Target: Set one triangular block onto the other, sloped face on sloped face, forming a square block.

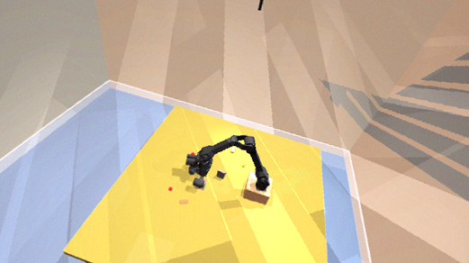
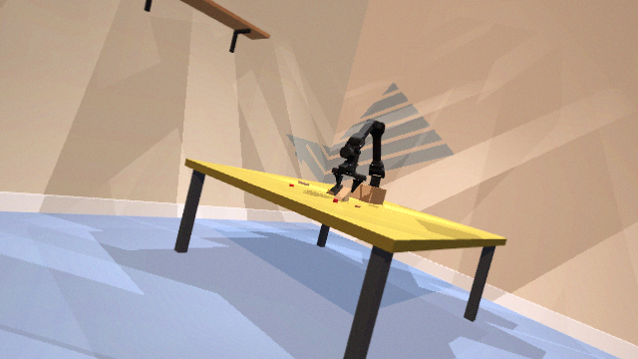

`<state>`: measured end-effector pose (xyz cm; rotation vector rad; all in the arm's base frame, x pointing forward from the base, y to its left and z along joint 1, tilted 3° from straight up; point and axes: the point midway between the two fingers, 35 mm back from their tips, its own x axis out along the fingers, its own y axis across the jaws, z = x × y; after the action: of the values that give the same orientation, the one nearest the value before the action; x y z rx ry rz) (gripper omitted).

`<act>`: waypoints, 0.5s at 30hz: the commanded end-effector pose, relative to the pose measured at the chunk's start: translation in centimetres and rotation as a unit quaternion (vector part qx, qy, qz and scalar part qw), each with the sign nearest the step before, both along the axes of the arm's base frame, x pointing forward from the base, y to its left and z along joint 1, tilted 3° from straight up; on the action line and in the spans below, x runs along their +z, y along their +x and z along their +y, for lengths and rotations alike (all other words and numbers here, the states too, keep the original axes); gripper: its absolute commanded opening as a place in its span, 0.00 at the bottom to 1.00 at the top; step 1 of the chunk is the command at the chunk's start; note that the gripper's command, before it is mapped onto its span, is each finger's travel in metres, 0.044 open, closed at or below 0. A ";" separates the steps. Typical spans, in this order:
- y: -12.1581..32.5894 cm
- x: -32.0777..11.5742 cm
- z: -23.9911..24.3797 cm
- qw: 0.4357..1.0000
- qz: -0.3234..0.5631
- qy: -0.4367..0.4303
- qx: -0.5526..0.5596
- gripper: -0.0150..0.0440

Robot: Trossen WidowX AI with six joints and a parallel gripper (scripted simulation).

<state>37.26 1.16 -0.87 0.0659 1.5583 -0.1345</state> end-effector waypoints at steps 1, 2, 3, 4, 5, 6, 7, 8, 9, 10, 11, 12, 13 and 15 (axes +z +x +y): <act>0.0 -0.6 -0.1 1.000 0.000 -0.003 0.002 1.00; 0.0 -0.8 -0.2 1.000 0.000 -0.003 0.002 1.00; 0.0 -0.9 -0.2 1.000 0.000 -0.003 0.002 1.00; 0.0 -1.1 -0.2 1.000 0.000 -0.003 0.002 1.00; 0.0 -1.3 -0.2 1.000 0.000 -0.003 0.002 1.00; 0.0 -1.4 -0.2 1.000 0.000 -0.003 0.002 1.00; 0.0 -1.6 -0.2 1.000 0.000 -0.002 0.002 1.00; 0.0 -1.7 -0.2 1.000 0.000 -0.002 0.002 1.00; 0.0 -1.9 -0.3 1.000 0.000 -0.002 0.002 1.00; 0.0 -2.1 -0.3 1.000 0.000 -0.002 0.002 1.00; -0.1 -2.2 -0.3 1.000 0.000 -0.002 0.002 1.00; -0.1 -2.4 -0.3 1.000 0.000 -0.002 0.002 1.00; -0.1 -2.5 -0.3 1.000 0.000 -0.002 0.002 1.00; -0.1 -2.9 -0.3 1.000 0.000 -0.002 0.001 1.00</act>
<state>37.20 0.94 -3.28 0.0658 1.5581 -0.1351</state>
